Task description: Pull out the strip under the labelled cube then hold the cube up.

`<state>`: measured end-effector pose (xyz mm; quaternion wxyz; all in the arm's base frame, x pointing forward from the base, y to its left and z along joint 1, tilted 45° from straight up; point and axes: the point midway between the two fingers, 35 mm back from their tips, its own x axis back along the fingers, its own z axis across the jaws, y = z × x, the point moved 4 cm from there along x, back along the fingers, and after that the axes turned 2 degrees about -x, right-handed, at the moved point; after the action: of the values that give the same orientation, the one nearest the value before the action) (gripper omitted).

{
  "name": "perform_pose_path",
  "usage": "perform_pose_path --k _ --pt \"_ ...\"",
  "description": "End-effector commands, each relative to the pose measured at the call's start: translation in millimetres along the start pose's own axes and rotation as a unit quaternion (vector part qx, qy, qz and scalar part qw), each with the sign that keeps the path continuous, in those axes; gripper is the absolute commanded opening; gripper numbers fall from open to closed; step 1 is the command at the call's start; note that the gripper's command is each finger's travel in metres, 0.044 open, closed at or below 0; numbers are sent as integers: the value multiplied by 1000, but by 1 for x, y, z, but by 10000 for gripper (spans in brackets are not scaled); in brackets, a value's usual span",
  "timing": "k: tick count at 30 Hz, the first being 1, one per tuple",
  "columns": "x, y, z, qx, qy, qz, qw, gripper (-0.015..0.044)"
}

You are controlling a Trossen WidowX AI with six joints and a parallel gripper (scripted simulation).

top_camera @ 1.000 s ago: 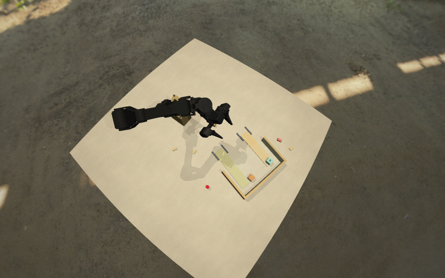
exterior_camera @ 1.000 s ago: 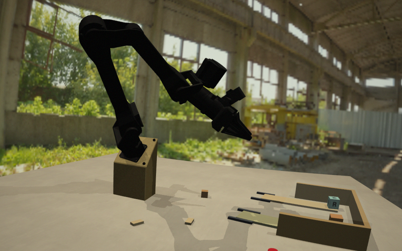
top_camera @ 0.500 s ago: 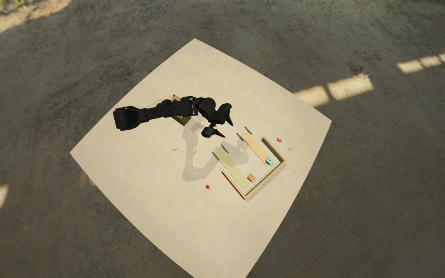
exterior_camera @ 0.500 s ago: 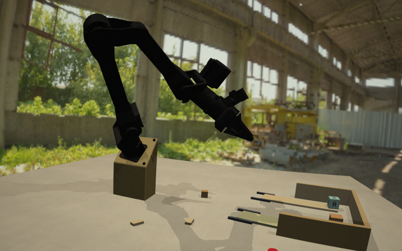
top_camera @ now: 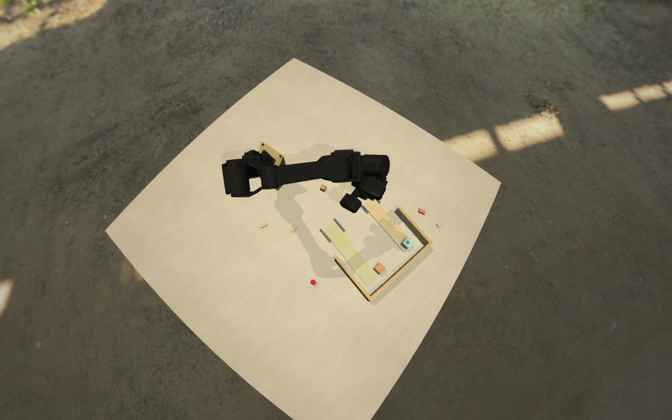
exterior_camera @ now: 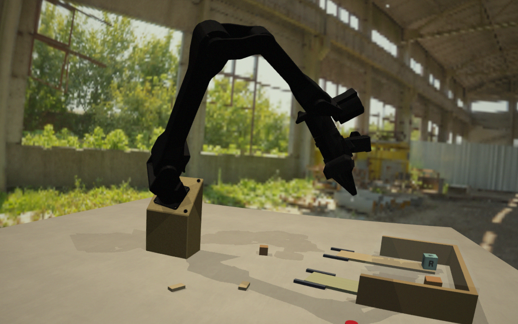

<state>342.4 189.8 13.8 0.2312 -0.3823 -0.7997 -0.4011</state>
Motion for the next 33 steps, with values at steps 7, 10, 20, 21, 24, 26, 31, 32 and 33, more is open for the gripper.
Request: perform_pose_path --k 7,10,20,21,24,26,31,32,33 --pt "-55 4 29 -60 -44 144 987 0" --pt "-71 1 36 -77 -67 187 977 0" --pt "-93 -6 46 -100 -108 245 958 0" --pt "-94 -6 46 -100 -108 245 958 0" --pt "-98 -8 46 -100 -108 245 958 0" --pt "-101 -9 45 -100 -108 245 958 0" --pt "-108 -13 44 -100 -108 245 958 0" --pt "-110 -14 44 -100 -108 245 958 0" --pt "-111 -15 43 -100 -108 245 958 0"
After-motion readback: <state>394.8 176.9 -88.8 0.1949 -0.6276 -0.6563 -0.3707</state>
